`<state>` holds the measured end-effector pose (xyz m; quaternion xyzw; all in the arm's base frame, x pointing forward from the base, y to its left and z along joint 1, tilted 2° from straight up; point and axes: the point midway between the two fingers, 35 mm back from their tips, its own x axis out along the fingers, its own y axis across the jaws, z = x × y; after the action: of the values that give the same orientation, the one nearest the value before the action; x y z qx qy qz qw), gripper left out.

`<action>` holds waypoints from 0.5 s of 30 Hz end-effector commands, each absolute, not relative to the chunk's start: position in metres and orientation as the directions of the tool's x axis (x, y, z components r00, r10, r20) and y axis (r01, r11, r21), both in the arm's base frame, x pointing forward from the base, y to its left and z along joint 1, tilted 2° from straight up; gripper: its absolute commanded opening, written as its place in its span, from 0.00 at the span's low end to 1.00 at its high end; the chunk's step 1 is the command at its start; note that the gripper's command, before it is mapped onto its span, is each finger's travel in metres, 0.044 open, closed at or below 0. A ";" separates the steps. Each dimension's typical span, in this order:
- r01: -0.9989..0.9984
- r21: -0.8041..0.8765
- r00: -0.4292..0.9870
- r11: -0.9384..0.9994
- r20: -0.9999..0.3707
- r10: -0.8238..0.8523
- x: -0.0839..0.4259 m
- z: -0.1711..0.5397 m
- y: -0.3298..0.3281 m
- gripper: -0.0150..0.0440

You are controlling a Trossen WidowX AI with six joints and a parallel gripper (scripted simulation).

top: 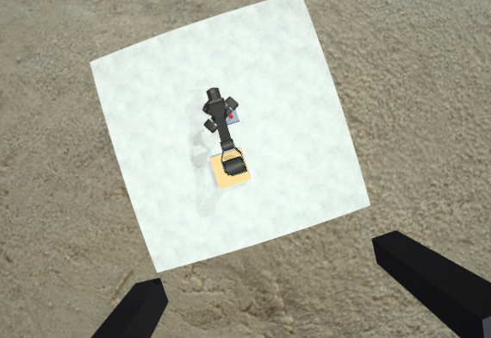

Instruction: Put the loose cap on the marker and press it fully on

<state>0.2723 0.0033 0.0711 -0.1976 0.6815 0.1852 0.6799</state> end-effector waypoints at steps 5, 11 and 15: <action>-0.528 -0.026 0.011 0.849 -1.000 -0.024 0.272 0.082 -0.020 0.25; -0.530 -0.028 0.011 0.847 -1.000 -0.027 0.271 0.087 -0.036 0.25; -0.530 -0.028 0.011 0.847 -1.000 -0.027 0.271 0.085 -0.037 0.25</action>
<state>0.2708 -0.0348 0.0851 -0.2015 0.6798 0.1841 0.6807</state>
